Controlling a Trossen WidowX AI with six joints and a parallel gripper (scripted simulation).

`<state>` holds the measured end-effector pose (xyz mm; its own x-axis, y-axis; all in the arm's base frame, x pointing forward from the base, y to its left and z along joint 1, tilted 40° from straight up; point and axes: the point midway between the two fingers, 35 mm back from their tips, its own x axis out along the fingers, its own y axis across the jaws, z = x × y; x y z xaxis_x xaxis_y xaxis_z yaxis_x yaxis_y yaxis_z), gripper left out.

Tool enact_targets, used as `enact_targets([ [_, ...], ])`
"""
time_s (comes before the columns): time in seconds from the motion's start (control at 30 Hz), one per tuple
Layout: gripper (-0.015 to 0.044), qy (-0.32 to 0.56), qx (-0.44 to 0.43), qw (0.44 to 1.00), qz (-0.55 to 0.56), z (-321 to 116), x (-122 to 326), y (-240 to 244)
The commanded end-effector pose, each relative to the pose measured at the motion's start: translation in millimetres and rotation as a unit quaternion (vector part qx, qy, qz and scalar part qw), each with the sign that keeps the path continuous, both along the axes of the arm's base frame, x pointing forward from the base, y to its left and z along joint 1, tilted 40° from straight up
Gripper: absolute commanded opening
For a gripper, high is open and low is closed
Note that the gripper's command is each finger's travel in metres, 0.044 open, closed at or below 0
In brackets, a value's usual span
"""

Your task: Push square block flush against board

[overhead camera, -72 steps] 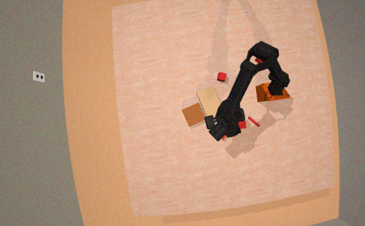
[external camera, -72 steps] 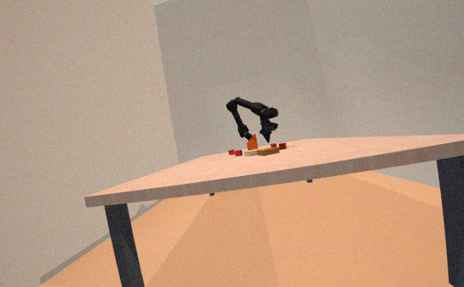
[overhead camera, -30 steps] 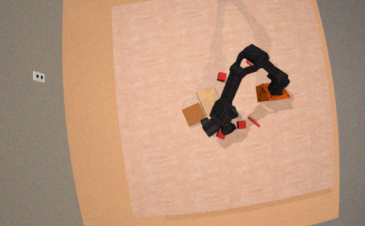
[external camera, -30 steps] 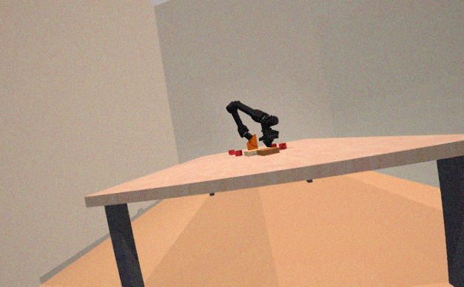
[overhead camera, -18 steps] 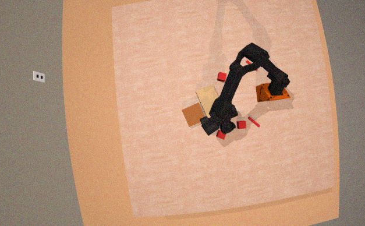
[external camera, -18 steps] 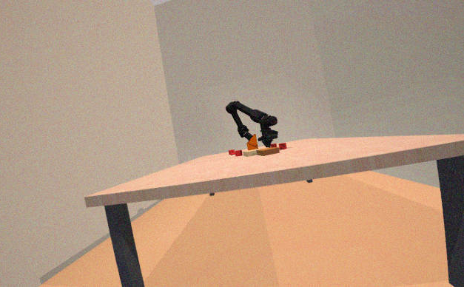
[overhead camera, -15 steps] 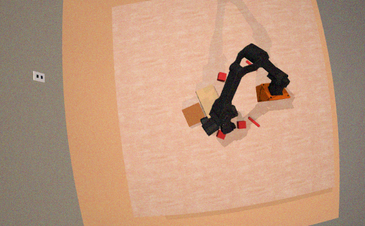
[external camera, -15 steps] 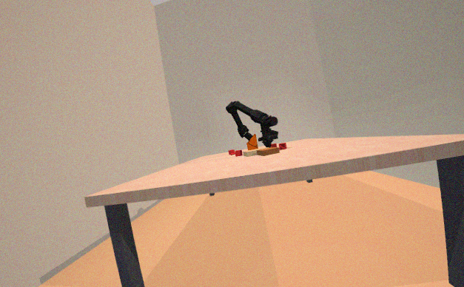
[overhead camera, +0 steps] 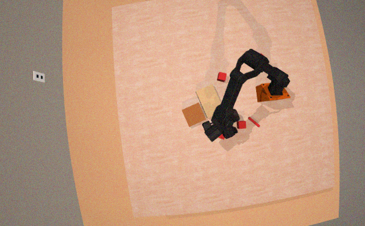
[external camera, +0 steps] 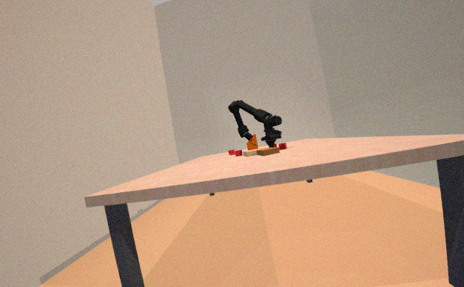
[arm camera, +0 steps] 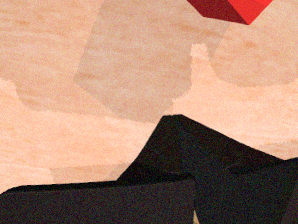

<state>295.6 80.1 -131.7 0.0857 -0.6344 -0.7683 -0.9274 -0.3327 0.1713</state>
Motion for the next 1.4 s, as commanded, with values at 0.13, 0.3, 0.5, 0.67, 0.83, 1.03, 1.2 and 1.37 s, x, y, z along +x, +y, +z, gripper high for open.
enact_targets([
  [0.13, 0.0000, -0.001, 0.002, 1.000, -0.001, -9, -4, 12],
  [0.3, 0.0000, -0.001, 0.002, 1.000, -0.001, -14, -7, 16],
  [0.5, 0.0000, 0.000, 0.003, 1.000, -0.001, 29, -11, 46],
  [0.67, 0.0000, 0.000, 0.003, 1.000, -0.001, 32, -11, 48],
  [0.83, 0.0000, -0.032, 0.010, 0.999, -0.029, 34, -9, 42],
  [1.03, 0.0000, -0.096, 0.018, 0.989, -0.108, 46, -11, 30],
  [1.2, 0.0000, -0.148, 0.025, 0.973, -0.173, 56, -13, 19],
  [1.37, 0.0000, -0.199, 0.032, 0.950, -0.237, 66, -17, 8],
])
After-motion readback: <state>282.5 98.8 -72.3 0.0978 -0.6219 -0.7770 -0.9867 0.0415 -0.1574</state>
